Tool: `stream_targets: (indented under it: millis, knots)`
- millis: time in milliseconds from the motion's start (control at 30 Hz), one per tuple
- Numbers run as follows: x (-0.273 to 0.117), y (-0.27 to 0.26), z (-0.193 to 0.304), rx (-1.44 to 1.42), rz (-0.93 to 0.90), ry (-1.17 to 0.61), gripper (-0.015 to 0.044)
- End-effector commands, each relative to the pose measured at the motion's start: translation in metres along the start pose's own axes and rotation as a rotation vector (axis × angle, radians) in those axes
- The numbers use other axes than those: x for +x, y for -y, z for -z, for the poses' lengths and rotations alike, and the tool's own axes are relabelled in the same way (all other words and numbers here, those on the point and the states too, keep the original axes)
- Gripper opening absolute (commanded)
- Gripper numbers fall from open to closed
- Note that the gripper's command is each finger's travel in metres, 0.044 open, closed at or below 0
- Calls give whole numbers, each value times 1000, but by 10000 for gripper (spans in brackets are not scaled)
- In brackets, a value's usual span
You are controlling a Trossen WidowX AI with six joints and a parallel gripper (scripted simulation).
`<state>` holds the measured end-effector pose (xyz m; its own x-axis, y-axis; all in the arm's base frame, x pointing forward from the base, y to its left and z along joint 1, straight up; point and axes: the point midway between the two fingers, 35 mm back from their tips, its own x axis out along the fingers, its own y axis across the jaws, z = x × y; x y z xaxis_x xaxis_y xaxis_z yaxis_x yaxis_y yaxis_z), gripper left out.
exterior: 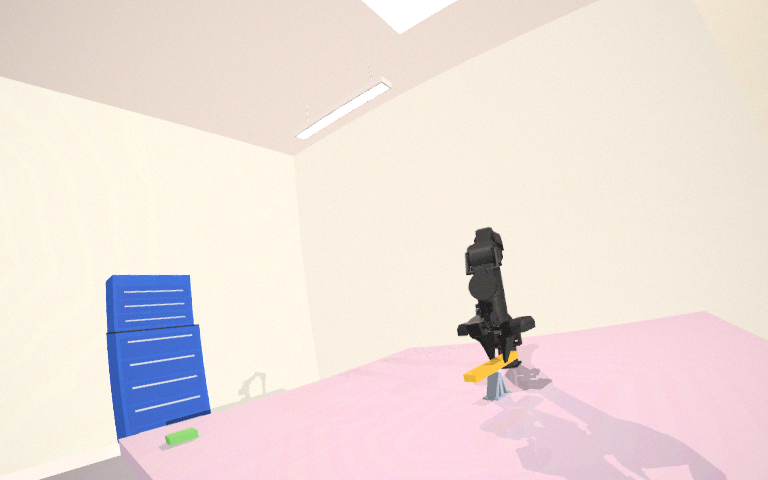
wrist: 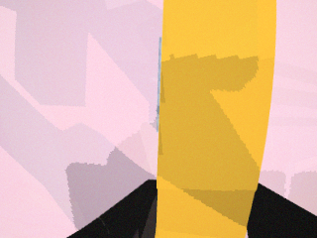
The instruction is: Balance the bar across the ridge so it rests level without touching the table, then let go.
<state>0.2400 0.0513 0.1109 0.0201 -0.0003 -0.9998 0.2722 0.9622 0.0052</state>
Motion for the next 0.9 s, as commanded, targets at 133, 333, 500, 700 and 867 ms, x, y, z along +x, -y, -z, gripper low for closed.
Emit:
stream_targets:
  millis: [133, 333, 500, 700, 867]
  knots:
    - [1, -1, 0, -4, -5, -1, 0]
    - [1, -1, 0, -4, -5, -1, 0]
    - [2, -1, 0, -4, -5, -1, 0]
    - [2, -1, 0, -4, -5, -1, 0]
    - [3, -1, 0, -4, -5, -1, 0]
